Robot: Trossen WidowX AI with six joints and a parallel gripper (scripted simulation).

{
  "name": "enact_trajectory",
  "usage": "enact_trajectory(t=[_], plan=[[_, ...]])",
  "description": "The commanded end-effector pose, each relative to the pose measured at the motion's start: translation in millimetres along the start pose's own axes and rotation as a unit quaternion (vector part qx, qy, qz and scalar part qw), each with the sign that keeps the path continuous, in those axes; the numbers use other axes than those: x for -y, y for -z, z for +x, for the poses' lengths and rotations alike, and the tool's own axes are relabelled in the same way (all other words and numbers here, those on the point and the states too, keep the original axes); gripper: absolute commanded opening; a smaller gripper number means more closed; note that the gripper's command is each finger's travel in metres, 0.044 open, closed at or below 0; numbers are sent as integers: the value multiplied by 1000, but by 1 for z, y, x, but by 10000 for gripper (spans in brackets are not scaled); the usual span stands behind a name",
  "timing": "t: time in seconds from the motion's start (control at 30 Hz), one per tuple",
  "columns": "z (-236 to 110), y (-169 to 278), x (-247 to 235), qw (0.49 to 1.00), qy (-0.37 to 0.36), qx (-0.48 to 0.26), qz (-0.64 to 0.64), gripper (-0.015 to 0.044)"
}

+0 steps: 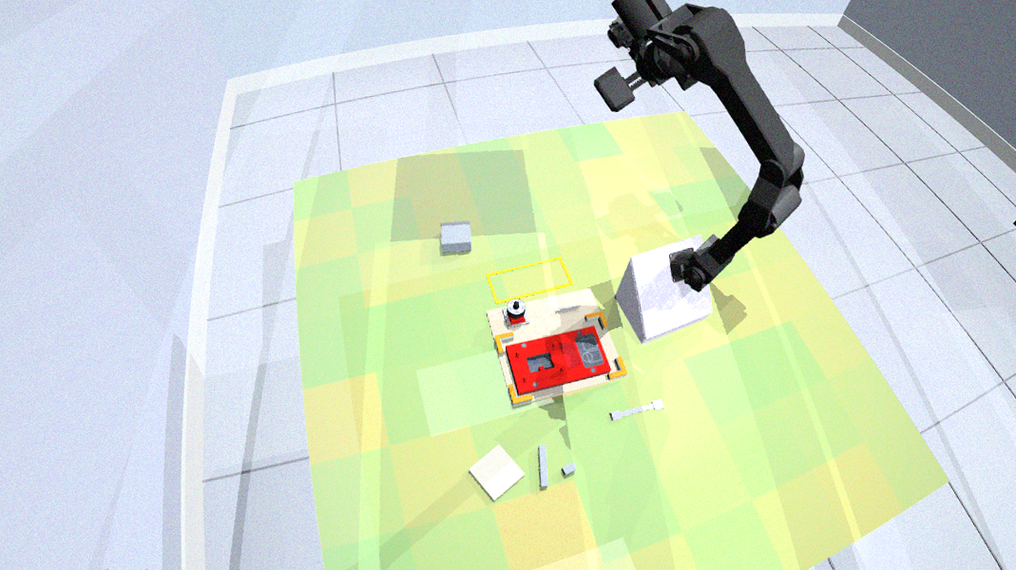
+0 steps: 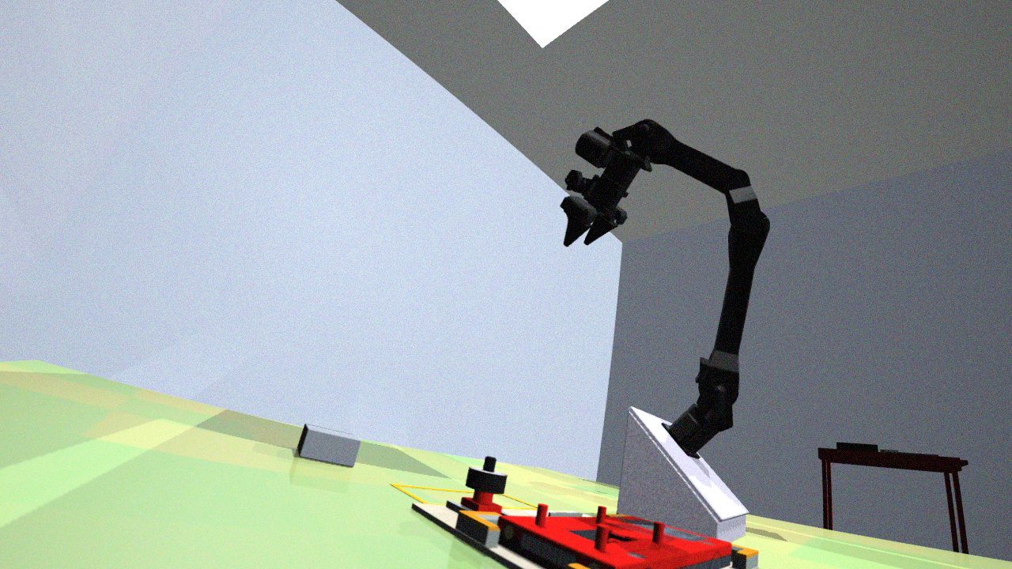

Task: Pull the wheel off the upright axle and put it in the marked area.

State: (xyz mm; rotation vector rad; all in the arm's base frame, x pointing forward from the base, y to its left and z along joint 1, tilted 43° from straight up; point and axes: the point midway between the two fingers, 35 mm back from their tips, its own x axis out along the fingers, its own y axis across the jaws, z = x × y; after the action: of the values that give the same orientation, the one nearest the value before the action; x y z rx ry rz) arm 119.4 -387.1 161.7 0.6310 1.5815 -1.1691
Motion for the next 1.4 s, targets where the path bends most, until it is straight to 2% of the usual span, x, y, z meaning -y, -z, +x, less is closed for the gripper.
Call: enact_trajectory(t=[0.0, 0.1, 0.33, 0.6, 1.03, 1.27, 1.37], plan=[[0, 0, -2, 1000, -2, 0, -3, 374], [5, -2, -31, 999, -32, -2, -40, 300], [17, 4, -117, 982, -118, -10, -150, 300], [27, 33, -213, 938, -214, -26, -272, 300], [37, 125, -343, 818, -361, -68, -442, 300], [41, 190, -392, 737, -432, -98, -511, 300], [41, 204, -400, 720, -445, -104, -522, 300]])
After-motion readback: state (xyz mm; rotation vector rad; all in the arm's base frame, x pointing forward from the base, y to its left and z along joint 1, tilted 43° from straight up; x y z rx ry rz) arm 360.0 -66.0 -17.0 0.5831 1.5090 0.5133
